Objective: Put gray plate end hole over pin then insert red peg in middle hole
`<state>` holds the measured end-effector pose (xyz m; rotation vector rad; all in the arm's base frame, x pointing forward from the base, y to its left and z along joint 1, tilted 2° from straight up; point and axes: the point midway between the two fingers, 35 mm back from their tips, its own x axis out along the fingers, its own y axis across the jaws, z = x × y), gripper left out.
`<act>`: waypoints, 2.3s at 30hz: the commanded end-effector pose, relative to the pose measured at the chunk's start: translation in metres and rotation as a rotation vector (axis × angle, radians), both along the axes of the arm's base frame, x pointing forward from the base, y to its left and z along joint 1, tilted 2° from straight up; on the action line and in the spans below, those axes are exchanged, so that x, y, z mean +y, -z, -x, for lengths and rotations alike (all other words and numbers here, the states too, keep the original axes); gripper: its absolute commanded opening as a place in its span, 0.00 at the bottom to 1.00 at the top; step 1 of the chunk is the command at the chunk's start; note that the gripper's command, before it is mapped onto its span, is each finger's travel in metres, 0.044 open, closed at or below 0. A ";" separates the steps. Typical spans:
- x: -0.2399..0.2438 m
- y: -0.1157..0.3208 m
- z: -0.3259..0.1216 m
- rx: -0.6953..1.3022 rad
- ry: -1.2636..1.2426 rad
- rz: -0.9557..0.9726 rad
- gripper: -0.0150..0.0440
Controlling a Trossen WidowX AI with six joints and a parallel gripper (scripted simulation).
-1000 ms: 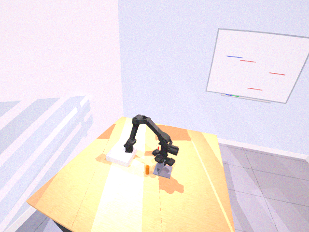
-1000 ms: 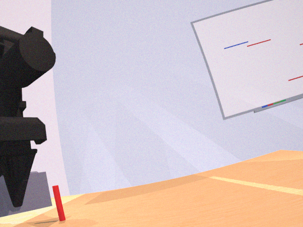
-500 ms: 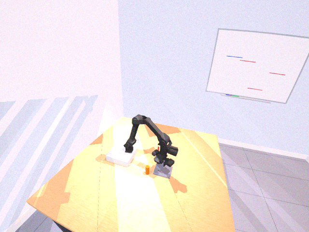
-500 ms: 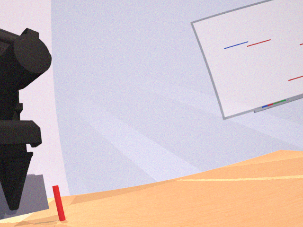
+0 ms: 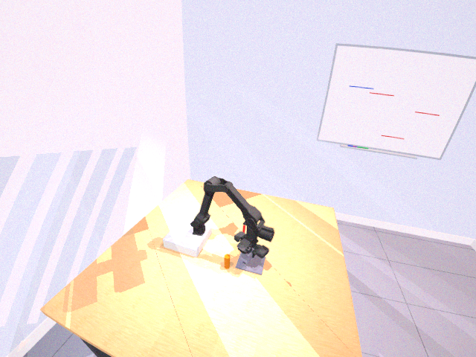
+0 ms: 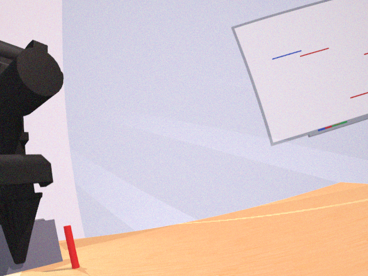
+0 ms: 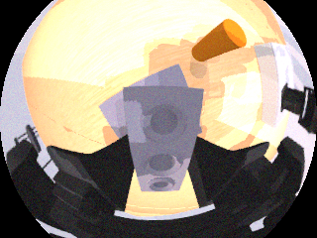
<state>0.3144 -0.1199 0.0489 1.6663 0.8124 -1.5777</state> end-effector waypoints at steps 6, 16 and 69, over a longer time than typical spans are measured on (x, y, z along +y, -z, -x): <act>0.001 0.010 0.001 0.008 0.006 -0.007 0.25; 0.001 0.025 0.000 0.008 0.006 -0.007 0.25; 0.039 -0.093 0.001 0.004 -0.142 -0.003 1.00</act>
